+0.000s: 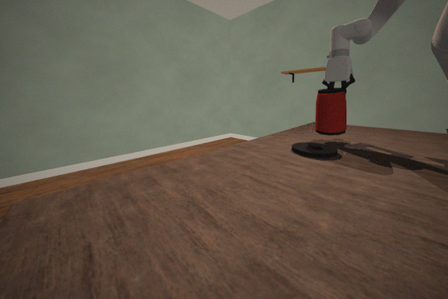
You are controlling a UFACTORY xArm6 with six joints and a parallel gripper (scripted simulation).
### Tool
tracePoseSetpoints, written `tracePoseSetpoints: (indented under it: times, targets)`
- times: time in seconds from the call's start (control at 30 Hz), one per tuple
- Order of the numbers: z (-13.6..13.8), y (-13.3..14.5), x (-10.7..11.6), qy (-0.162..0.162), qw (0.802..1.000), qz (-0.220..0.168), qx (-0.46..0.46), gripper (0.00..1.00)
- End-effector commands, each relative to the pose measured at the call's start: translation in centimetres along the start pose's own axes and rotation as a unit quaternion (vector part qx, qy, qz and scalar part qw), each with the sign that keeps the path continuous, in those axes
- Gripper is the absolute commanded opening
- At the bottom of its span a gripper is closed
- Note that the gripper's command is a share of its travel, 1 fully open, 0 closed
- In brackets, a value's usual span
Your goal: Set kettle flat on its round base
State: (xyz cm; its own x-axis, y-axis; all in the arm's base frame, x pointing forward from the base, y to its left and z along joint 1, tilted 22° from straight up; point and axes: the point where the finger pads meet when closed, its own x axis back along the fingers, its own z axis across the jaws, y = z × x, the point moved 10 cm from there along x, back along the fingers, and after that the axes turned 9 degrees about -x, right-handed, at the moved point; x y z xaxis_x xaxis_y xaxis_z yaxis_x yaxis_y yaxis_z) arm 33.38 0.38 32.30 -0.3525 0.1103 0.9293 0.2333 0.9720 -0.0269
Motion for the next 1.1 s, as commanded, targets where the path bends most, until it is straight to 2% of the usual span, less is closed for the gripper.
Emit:
tracePoseSetpoints:
  times: [0.0, 1.07]
  targets:
    - [0.2, 1.1, 0.1, -0.002, 1.0, 0.001, 0.0, 0.0]
    - [3.2, 10.6, 0.1, -0.002, 1.0, 0.001, 0.0, 0.0]
